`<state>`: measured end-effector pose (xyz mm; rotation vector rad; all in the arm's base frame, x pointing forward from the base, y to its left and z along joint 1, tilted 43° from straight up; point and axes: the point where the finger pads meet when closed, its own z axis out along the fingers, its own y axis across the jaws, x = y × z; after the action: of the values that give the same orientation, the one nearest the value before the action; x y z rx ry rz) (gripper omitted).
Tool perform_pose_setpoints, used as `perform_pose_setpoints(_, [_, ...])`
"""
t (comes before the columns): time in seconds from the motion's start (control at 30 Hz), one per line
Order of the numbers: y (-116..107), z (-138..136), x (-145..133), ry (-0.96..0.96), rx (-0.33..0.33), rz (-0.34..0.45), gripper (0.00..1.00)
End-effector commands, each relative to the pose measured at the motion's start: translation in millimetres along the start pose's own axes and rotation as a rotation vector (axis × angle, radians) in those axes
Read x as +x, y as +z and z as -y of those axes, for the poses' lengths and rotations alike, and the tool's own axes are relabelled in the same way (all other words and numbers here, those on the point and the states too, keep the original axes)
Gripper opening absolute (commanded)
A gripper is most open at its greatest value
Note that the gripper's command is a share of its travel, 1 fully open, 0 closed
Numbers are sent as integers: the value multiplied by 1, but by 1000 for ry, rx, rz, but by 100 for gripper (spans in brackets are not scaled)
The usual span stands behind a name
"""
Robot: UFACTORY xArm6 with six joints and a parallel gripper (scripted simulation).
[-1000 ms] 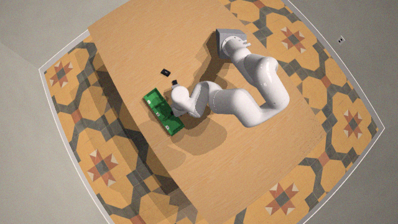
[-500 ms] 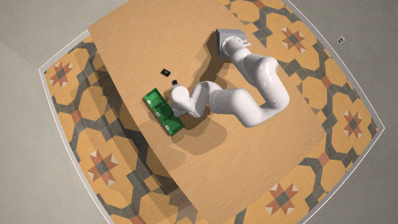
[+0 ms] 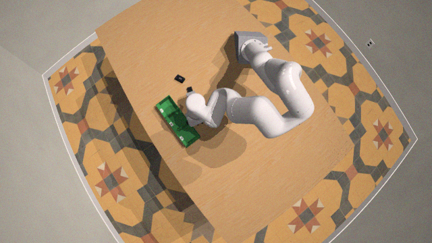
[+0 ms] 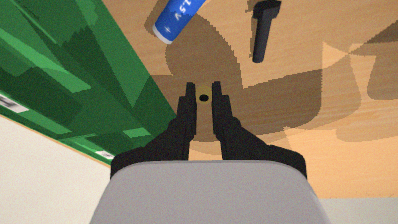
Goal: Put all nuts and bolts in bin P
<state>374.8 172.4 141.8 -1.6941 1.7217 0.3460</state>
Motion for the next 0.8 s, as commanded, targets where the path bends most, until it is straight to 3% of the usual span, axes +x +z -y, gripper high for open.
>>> perform_pose_setpoints(0.0, [-1,1,0,-1,2,0,0])
perform_pose_setpoints(0.2, [-1,1,0,-1,2,0,0])
perform_pose_setpoints(0.77, [-51,1,0,-1,2,0,0])
